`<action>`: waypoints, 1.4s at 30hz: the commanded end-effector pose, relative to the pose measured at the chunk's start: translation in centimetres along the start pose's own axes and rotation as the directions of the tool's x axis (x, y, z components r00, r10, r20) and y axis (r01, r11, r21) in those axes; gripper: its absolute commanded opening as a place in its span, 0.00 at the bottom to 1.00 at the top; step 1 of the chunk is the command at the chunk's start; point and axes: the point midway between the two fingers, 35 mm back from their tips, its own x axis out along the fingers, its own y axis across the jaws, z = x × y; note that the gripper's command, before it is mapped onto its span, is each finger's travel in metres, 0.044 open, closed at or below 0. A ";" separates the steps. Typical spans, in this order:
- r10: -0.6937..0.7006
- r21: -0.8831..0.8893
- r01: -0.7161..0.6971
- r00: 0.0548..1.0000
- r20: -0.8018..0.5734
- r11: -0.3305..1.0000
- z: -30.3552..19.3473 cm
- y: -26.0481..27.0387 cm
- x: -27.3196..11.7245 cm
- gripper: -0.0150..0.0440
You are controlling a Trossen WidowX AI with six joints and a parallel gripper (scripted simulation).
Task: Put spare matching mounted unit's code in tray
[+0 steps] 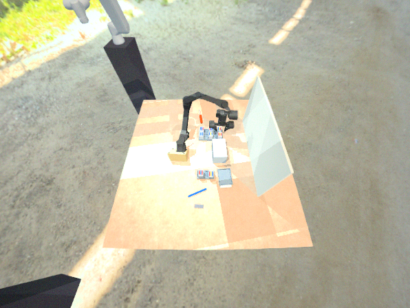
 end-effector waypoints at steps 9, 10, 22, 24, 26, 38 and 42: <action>0.003 0.003 -0.003 1.000 0.004 1.000 0.1 -0.1 1.9 0.76; 0.003 0.003 -0.003 1.000 0.004 1.000 0.1 -0.1 2.1 0.76; 0.002 0.003 -0.002 1.000 0.005 1.000 0.1 -0.2 4.0 0.76; 0.002 0.003 -0.002 1.000 0.005 1.000 0.1 -0.2 4.4 0.76; 0.002 0.003 -0.002 1.000 0.005 1.000 0.1 -0.2 4.7 0.76; 0.002 0.003 -0.002 1.000 0.008 1.000 0.2 0.0 6.6 0.76; 0.002 0.003 -0.002 1.000 0.009 1.000 0.3 0.0 7.3 0.76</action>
